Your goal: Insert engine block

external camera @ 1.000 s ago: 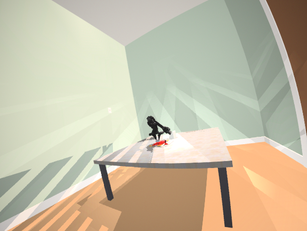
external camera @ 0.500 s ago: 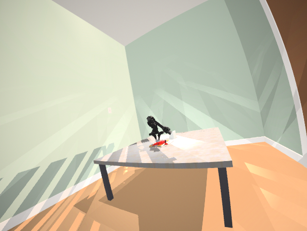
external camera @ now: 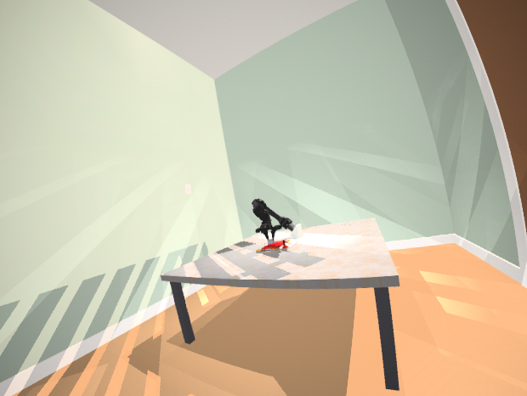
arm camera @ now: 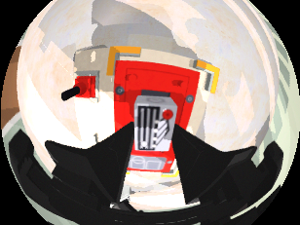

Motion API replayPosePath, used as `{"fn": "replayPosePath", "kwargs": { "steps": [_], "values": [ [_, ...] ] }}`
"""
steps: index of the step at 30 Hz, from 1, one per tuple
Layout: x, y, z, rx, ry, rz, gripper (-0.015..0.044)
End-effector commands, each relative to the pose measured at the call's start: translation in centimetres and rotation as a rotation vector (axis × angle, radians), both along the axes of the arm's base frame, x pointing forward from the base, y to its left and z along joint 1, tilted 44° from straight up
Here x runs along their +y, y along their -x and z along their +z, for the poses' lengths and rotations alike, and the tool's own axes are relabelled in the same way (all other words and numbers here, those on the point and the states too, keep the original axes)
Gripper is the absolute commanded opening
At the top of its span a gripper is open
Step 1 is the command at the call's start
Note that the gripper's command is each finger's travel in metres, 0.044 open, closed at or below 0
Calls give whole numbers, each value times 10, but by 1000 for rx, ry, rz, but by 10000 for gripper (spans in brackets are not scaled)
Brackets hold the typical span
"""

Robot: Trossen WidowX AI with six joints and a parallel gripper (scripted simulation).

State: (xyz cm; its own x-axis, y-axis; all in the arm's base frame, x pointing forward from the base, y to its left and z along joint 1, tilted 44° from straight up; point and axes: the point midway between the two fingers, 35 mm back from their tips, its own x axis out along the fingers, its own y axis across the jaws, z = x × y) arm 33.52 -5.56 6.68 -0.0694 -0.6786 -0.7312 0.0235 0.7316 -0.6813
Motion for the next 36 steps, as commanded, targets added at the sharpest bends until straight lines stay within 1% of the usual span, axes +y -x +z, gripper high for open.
{"fn": "replayPosePath", "kwargs": {
  "steps": [1, 3, 7, 16, 19, 24, 33, 36],
  "values": [
    [0, 0, 2, 71, -3, 87, 159],
    [0, 0, 2, 85, -5, 102, 159],
    [0, 0, 2, 53, -2, 67, 159],
    [-1, 0, 2, -137, 17, -136, 159],
    [-1, 0, 2, -152, 18, -153, 159],
    [0, 0, 2, -106, 14, -103, 159],
    [-1, 0, 2, 72, -3, 88, 159],
    [-1, 0, 2, 85, -5, 102, 159]
  ]
}}
